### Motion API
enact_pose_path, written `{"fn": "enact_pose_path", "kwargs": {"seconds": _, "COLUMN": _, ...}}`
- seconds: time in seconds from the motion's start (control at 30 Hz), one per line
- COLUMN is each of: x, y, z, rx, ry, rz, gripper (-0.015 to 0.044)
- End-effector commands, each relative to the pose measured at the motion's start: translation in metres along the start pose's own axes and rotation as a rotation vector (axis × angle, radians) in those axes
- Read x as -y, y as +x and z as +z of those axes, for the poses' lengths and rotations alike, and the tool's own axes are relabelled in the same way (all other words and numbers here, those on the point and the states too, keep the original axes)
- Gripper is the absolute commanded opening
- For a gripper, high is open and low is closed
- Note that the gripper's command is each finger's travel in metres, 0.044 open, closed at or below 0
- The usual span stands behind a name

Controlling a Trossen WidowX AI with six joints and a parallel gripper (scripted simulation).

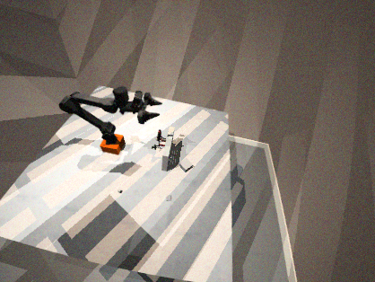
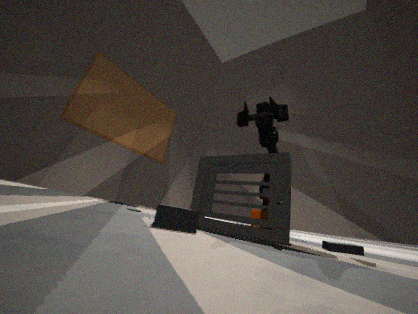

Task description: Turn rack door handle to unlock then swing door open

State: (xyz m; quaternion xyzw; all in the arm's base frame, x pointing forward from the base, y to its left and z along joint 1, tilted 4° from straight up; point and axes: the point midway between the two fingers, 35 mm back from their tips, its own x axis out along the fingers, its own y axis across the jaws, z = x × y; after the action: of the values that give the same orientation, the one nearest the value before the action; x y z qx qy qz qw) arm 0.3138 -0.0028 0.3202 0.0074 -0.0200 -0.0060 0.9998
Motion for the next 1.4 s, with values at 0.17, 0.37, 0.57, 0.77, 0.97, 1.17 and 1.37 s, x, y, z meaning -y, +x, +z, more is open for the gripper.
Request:
{"fn": "enact_pose_path", "kwargs": {"seconds": 0.17, "x": -0.004, "y": 0.014, "z": -0.016, "rx": -0.125, "ry": 0.017, "rz": 0.009, "gripper": 0.0299}}
{"fn": "enact_pose_path", "kwargs": {"seconds": 0.37, "x": -0.009, "y": 0.029, "z": -0.039, "rx": -0.293, "ry": 0.035, "rz": 0.017, "gripper": 0.0299}}
{"fn": "enact_pose_path", "kwargs": {"seconds": 0.57, "x": -0.014, "y": 0.040, "z": -0.062, "rx": -0.466, "ry": 0.049, "rz": 0.021, "gripper": 0.0299}}
{"fn": "enact_pose_path", "kwargs": {"seconds": 0.77, "x": -0.020, "y": 0.045, "z": -0.087, "rx": -0.636, "ry": 0.045, "rz": 0.027, "gripper": 0.0299}}
{"fn": "enact_pose_path", "kwargs": {"seconds": 0.97, "x": -0.026, "y": 0.046, "z": -0.111, "rx": -0.803, "ry": 0.034, "rz": 0.034, "gripper": 0.0299}}
{"fn": "enact_pose_path", "kwargs": {"seconds": 1.17, "x": -0.031, "y": 0.043, "z": -0.130, "rx": -0.971, "ry": 0.043, "rz": 0.024, "gripper": 0.0299}}
{"fn": "enact_pose_path", "kwargs": {"seconds": 1.37, "x": -0.035, "y": 0.038, "z": -0.146, "rx": -1.139, "ry": 0.046, "rz": 0.008, "gripper": 0.0299}}
